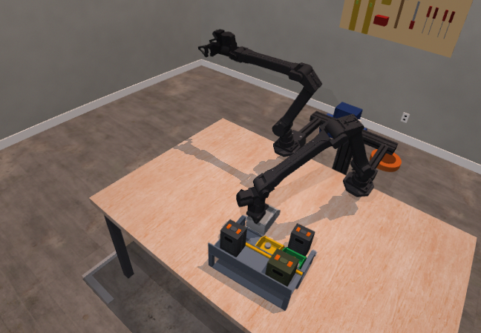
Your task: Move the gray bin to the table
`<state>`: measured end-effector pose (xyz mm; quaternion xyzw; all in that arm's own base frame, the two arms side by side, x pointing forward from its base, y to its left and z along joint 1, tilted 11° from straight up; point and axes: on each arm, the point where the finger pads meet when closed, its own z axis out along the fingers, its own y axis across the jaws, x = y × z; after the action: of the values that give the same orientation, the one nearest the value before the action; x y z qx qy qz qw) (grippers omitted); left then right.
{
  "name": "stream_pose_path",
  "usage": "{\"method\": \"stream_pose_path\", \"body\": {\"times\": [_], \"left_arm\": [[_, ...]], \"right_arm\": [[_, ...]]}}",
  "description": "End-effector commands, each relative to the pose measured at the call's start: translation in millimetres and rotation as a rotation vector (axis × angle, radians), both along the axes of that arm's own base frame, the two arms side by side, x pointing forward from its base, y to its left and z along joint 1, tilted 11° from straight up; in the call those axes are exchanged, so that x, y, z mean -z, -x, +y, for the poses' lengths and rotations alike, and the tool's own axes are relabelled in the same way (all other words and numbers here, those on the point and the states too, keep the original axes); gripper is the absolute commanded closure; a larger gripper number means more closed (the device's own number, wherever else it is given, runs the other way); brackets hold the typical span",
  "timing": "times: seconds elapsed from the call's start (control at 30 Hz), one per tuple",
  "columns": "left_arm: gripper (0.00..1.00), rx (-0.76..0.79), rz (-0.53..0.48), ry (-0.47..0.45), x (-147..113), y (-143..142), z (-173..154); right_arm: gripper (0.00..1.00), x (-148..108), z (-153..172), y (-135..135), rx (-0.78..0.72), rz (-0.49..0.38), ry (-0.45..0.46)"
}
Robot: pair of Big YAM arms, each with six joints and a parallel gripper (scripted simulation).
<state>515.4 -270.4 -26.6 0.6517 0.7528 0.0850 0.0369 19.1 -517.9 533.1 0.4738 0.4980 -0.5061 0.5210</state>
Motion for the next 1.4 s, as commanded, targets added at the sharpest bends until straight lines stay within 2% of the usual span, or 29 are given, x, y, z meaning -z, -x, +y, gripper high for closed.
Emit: {"method": "stream_pose_path", "body": {"times": [0.0, 1.37], "left_arm": [[1.0, 0.011, -0.015, 0.014, -11.3, -8.8, -2.1], [1.0, 0.011, -0.015, 0.014, -10.0, -9.3, -2.0]], "right_arm": [[0.0, -10.7, 6.6, 6.9, 0.014, -0.011, 0.03], [0.0, -10.7, 6.6, 6.9, 0.014, -0.011, 0.03]]}}
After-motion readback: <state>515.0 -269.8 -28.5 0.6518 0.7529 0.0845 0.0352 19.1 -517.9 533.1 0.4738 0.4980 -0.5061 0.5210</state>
